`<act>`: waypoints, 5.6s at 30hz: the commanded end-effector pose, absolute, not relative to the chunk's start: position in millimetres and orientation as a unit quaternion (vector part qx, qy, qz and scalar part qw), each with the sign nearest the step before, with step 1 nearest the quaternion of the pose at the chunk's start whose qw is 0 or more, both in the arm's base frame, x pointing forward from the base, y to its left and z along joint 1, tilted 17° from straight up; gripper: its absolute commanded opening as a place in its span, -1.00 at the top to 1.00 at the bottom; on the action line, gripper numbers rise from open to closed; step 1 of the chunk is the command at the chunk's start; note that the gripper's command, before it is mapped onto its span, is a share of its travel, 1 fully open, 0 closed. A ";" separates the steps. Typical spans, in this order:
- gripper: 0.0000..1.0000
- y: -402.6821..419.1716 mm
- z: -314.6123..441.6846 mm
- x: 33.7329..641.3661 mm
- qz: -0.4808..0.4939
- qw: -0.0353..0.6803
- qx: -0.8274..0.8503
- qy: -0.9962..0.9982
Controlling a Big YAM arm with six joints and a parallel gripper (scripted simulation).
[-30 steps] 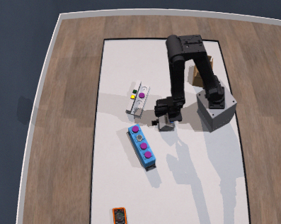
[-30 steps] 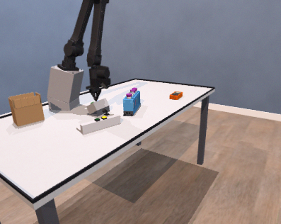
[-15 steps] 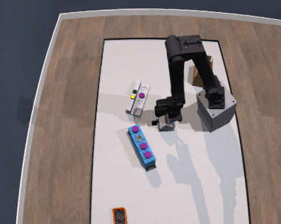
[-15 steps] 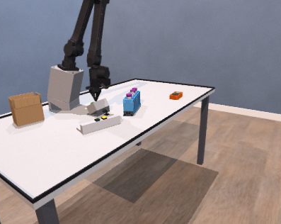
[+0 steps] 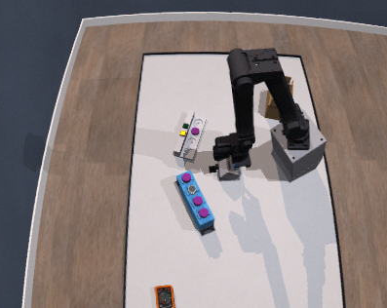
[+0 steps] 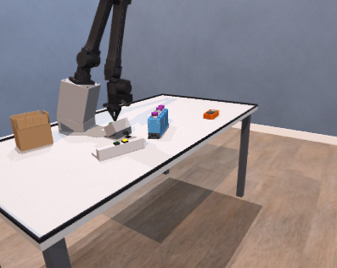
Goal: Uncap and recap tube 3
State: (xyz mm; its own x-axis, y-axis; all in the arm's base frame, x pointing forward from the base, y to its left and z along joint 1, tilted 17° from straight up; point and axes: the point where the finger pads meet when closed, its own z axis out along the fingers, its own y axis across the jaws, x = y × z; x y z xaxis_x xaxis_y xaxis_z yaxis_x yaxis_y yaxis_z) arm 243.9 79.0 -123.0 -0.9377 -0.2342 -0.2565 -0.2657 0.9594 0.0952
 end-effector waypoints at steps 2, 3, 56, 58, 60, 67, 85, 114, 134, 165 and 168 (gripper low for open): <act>1.00 85.4 -123.1 253.9 0.066 0.134 -0.131 0.980; 1.00 85.4 -123.1 253.9 0.066 0.134 -0.131 0.980; -1.00 -3.2 -79.9 369.3 0.091 0.114 0.079 0.986; -1.00 -12.3 -78.9 384.0 0.091 0.115 0.079 0.986; -1.00 -21.5 -77.9 398.7 0.091 0.115 0.079 0.986; -1.00 -44.6 -75.3 435.2 0.091 0.117 0.079 0.986; -1.00 -74.3 -72.2 492.9 0.092 0.109 0.068 0.987; -1.00 -82.6 -64.7 504.7 0.089 0.126 0.077 0.985; -1.00 -82.6 -64.7 504.7 0.089 0.126 0.077 0.985; -1.00 -82.6 -64.7 504.7 0.089 0.126 0.077 0.985; -1.00 -82.6 -64.7 504.7 0.089 0.126 0.077 0.985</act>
State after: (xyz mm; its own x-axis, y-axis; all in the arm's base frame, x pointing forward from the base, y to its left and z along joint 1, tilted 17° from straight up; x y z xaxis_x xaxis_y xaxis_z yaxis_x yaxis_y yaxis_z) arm 496.7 -81.3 -71.4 -0.9603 0.1775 -0.2153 0.1355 0.9711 0.1963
